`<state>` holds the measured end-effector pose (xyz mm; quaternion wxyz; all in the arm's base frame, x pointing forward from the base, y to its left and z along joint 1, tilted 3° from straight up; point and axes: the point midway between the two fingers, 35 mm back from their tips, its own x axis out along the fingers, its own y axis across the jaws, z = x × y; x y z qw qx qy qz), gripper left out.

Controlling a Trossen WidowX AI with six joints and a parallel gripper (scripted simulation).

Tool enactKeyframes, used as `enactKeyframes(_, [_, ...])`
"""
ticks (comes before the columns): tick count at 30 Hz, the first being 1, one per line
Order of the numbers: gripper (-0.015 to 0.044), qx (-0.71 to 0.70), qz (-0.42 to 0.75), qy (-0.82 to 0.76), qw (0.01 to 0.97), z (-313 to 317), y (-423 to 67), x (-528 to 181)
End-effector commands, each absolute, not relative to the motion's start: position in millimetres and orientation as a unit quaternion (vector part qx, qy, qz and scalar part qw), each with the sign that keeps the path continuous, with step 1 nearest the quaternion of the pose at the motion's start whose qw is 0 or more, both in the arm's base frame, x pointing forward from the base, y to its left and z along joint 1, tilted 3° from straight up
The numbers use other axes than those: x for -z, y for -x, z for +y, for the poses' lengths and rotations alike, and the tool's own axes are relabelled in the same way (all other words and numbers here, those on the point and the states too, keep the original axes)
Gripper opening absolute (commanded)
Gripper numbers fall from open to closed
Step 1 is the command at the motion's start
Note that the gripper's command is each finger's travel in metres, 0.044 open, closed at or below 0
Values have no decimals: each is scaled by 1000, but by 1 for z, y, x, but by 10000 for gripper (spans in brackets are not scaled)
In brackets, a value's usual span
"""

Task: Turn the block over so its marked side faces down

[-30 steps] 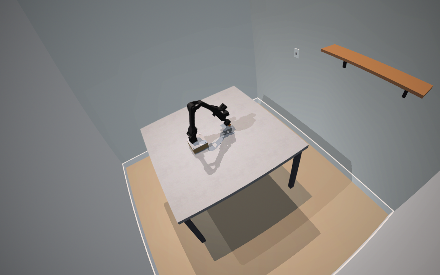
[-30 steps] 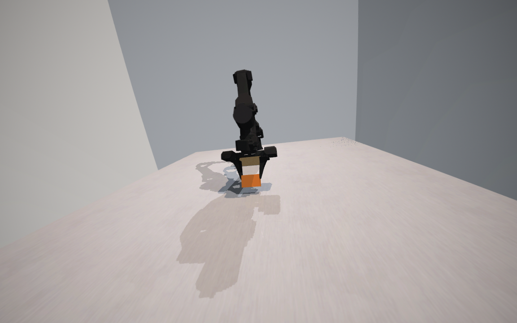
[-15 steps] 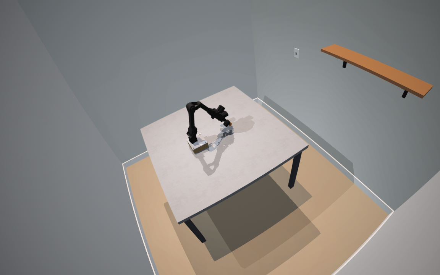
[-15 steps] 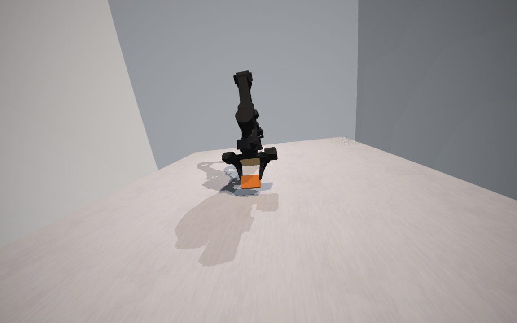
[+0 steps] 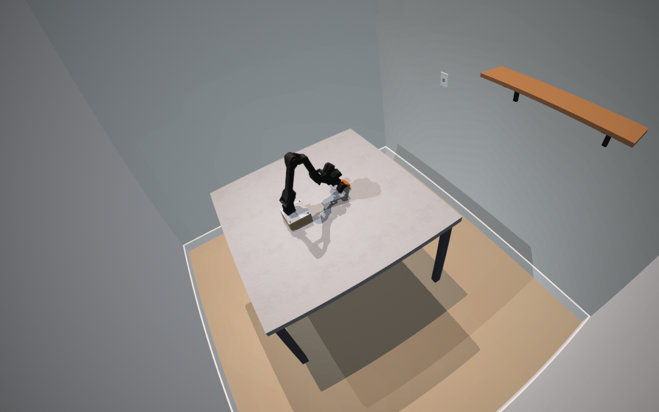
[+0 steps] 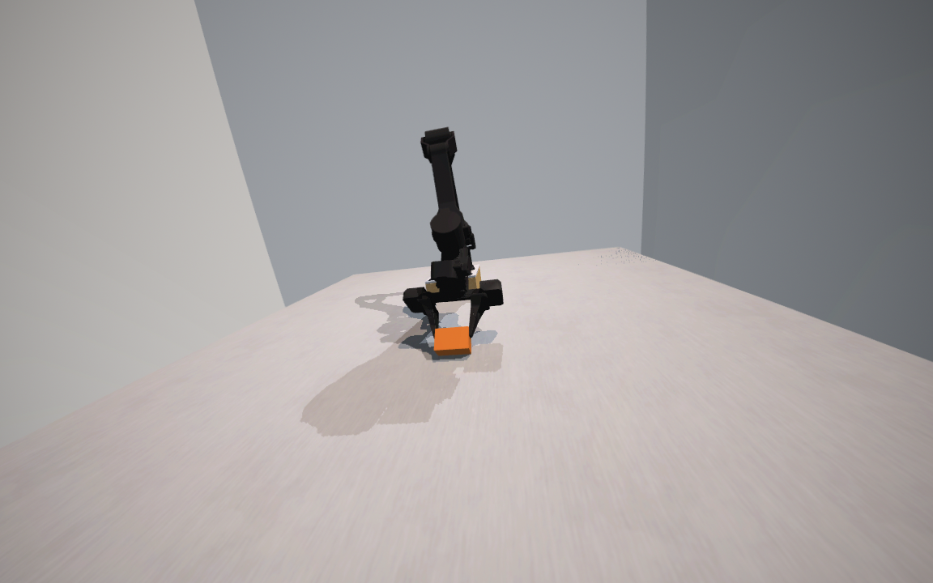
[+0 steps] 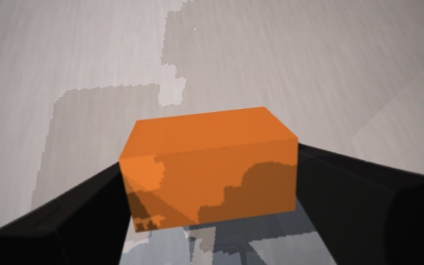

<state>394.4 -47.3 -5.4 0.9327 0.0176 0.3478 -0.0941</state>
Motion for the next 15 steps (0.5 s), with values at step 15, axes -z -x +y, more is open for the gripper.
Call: enactKeyframes(15, [0, 97, 239, -2, 966, -47, -375, 20])
